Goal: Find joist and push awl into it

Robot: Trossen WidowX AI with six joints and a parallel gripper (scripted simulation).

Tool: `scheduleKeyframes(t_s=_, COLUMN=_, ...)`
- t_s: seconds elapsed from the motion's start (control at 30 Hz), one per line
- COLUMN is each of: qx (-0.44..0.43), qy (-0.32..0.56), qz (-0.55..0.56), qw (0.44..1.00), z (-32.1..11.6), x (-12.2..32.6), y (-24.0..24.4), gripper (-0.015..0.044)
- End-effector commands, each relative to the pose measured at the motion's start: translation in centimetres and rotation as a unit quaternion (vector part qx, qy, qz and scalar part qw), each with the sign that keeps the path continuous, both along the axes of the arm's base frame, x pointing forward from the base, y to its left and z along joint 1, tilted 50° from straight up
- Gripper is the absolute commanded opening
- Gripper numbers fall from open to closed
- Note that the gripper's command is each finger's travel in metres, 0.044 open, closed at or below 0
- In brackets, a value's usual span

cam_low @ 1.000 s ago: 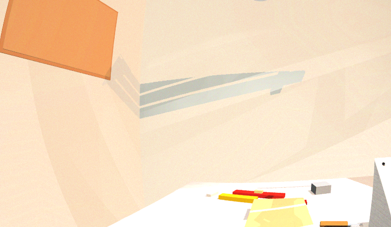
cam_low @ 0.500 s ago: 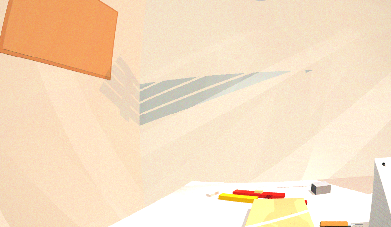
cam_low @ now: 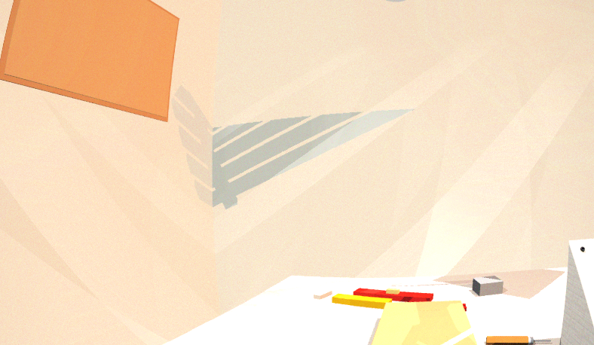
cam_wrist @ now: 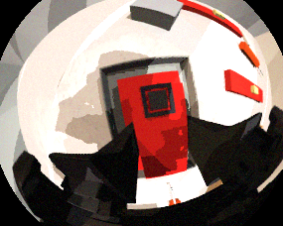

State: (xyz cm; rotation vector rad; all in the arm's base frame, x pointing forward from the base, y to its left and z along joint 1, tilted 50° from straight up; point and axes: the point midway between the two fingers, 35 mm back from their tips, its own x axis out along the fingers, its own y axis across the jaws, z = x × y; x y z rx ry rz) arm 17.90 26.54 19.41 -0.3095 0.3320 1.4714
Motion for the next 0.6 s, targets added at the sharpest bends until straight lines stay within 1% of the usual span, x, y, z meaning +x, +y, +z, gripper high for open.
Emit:
scheduleKeyframes(t_s=0.0, qx=0.0, qy=0.0, qz=0.0, qw=1.0, z=0.0, x=0.0, y=0.0, gripper=0.021)
scheduleKeyframes(t_s=0.17, qx=-0.001, qy=0.0, qz=0.0, qw=1.0, z=0.1, x=0.1, y=-0.2, gripper=0.0341)
scheduleKeyframes(t_s=0.3, qx=-0.009, qy=-0.002, qz=0.002, qw=1.0, z=1.8, x=0.4, y=-2.4, gripper=0.044)
scheduleKeyframes(t_s=0.47, qx=-0.005, qy=0.0, qz=0.001, qw=1.0, z=5.5, x=-0.3, y=-6.8, gripper=0.044)
scheduleKeyframes(t_s=0.57, qx=-0.003, qy=0.0, qz=0.0, qw=1.0, z=6.0, x=-0.6, y=-7.3, gripper=0.044)
